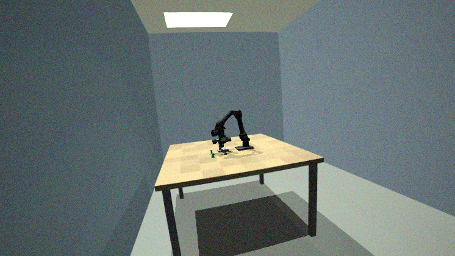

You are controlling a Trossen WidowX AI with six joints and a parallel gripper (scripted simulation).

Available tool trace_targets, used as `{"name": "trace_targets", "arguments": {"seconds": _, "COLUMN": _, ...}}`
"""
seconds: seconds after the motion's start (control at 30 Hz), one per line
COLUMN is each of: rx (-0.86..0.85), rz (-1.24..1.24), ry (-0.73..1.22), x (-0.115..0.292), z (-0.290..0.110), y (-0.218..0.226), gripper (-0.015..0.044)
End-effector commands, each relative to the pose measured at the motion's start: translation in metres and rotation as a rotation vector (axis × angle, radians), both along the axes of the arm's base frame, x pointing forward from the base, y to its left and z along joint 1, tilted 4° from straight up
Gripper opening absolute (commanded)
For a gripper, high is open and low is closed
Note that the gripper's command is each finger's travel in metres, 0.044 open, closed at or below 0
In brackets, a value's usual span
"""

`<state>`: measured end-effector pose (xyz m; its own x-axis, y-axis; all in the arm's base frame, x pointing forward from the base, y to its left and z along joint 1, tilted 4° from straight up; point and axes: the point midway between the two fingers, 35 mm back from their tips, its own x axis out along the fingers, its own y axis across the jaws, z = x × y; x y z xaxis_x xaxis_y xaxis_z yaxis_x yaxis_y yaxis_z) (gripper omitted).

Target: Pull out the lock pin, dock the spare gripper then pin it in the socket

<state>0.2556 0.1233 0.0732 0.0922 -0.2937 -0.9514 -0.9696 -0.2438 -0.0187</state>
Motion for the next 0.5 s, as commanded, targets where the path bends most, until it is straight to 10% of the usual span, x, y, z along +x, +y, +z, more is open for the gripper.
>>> {"name": "trace_targets", "arguments": {"seconds": 0.0, "rx": -0.003, "rz": 0.003, "ry": -0.002, "x": 0.0009, "z": 0.0001, "y": -0.0029, "gripper": 0.0}}
{"name": "trace_targets", "arguments": {"seconds": 0.47, "rx": -0.004, "rz": 0.002, "ry": 0.002, "x": 0.0028, "z": 0.0006, "y": -0.0107, "gripper": 0.0}}
